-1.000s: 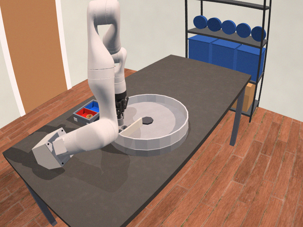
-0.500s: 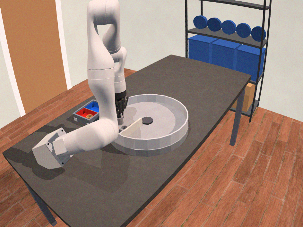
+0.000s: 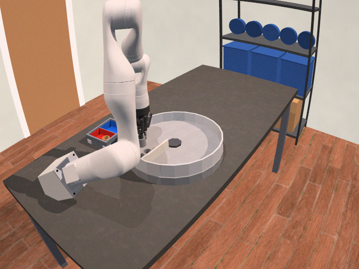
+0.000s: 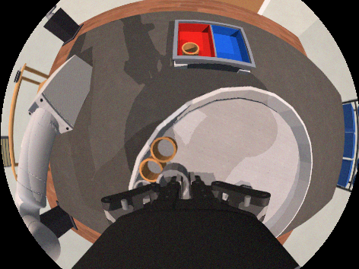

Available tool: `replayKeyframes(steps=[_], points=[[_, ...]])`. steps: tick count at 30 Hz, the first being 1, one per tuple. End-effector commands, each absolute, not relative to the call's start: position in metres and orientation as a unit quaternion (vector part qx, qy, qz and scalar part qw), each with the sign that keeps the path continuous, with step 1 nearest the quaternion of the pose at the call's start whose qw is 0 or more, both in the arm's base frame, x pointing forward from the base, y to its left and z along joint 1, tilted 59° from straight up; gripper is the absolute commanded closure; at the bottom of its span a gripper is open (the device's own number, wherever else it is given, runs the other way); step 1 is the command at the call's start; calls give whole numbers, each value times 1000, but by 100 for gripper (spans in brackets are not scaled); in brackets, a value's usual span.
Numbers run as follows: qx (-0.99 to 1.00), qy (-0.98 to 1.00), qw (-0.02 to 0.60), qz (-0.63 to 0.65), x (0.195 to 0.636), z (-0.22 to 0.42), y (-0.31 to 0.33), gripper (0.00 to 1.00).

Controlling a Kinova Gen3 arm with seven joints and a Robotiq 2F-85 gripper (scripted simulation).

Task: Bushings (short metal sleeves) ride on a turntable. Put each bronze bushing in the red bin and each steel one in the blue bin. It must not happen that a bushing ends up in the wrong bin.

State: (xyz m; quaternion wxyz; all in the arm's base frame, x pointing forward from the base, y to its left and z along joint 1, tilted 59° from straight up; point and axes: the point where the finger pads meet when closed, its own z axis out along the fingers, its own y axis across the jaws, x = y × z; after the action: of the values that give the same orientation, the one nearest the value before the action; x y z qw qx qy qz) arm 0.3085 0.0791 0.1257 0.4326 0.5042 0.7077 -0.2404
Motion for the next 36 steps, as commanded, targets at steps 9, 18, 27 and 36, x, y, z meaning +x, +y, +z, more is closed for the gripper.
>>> replayKeyframes(steps=[9, 18, 27, 36], points=[[504, 709, 433, -239, 303, 133, 92, 100], [504, 709, 433, -239, 292, 149, 115, 100], [504, 709, 433, -239, 290, 151, 119, 100], [504, 708, 433, -239, 307, 112, 153, 100]])
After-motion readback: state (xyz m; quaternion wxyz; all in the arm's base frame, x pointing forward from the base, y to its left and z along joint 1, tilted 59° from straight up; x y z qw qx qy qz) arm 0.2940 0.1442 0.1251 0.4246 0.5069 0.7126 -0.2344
